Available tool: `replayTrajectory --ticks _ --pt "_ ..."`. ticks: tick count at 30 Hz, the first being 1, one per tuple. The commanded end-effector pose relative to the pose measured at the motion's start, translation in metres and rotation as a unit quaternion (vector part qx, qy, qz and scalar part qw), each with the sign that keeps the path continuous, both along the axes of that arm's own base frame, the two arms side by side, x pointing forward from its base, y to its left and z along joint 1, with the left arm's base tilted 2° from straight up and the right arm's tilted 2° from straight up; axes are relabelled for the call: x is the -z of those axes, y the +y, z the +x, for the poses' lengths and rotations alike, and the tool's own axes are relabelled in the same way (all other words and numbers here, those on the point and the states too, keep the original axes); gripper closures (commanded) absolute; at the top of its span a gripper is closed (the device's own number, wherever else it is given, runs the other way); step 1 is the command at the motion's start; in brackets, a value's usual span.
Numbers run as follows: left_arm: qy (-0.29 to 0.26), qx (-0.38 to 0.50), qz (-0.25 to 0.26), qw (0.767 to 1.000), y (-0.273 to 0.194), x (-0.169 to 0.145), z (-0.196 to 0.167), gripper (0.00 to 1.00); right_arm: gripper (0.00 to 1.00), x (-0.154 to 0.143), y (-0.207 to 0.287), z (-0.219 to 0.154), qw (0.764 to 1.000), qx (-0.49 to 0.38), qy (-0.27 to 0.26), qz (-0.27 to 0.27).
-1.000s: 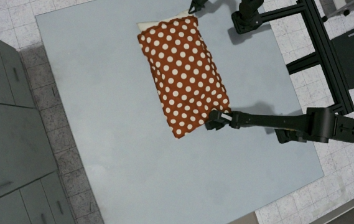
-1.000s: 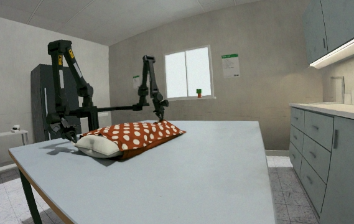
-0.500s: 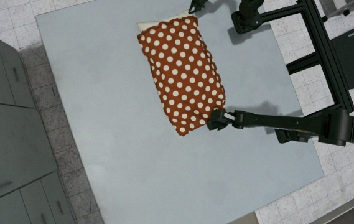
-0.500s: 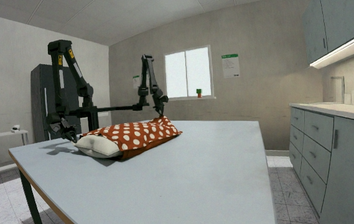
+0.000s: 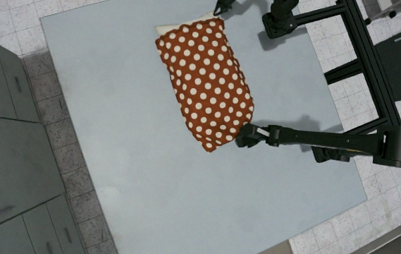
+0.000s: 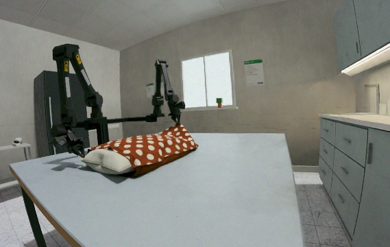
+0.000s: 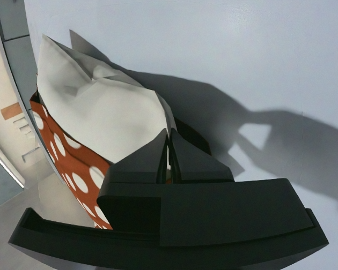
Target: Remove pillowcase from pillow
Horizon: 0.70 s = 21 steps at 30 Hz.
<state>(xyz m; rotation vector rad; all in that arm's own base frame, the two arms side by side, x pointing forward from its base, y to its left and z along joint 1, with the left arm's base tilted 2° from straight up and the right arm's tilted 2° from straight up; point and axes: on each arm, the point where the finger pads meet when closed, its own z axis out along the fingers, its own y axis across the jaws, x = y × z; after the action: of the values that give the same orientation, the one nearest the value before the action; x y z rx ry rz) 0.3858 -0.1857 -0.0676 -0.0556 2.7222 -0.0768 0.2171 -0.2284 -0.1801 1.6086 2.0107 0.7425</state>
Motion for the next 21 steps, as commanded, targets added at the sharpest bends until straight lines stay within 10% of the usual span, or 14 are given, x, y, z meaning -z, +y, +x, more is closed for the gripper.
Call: replayTrajectory --ticks 1,21 --pt "-0.024 0.009 -0.005 1.000 -0.001 -0.016 0.011 0.98 0.98 -0.002 0.007 0.000 1.000 -0.003 0.002 0.005" --pt "-0.140 0.045 -0.047 0.988 -0.022 -0.111 0.058 0.98 0.98 -0.002 0.001 0.000 1.000 0.001 0.000 0.002"
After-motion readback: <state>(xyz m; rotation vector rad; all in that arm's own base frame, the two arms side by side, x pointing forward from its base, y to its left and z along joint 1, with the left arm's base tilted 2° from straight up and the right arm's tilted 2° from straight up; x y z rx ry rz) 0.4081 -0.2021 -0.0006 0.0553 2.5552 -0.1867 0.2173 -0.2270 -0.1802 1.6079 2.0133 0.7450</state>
